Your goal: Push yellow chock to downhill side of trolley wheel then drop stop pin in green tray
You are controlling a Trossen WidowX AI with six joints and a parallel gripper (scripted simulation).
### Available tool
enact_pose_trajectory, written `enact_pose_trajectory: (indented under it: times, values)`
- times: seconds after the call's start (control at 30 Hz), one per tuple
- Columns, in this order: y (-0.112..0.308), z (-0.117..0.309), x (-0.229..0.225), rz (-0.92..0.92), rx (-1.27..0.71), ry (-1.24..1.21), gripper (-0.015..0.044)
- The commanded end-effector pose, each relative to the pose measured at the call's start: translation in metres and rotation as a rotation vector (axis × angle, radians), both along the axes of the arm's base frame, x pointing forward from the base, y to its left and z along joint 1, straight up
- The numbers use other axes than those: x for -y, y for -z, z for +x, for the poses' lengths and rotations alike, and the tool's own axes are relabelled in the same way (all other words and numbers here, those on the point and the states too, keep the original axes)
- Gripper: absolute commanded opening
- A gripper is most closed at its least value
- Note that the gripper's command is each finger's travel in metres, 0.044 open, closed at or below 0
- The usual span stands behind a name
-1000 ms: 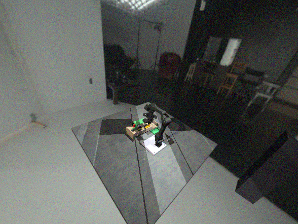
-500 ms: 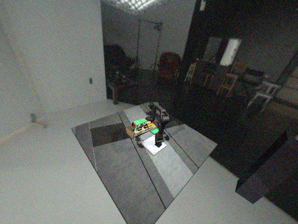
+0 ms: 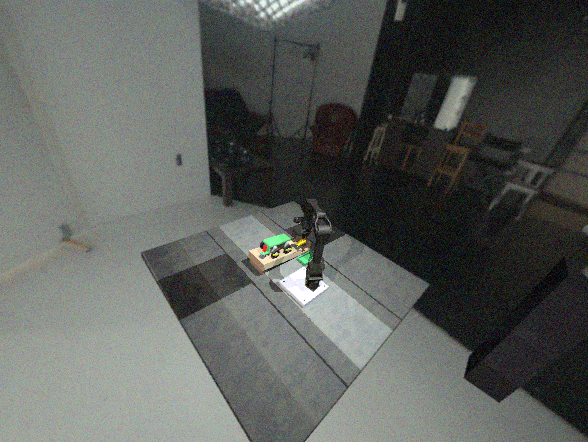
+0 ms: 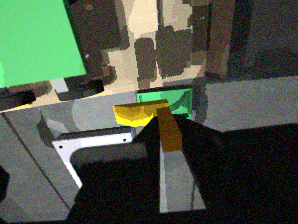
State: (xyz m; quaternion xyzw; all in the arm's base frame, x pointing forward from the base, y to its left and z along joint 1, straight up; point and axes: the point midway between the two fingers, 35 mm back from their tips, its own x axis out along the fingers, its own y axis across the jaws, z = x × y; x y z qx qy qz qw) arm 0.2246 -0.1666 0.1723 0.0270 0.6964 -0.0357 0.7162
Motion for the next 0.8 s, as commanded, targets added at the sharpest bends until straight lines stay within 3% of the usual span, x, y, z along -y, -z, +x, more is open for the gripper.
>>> enact_pose_trajectory:
  times: [0.0,0.77]
  values:
    - [0.001,0.001,0.006,0.051,0.001,-0.006,0.0000]
    - [0.007,0.030,0.014,0.108,0.011,-0.007,0.0000]
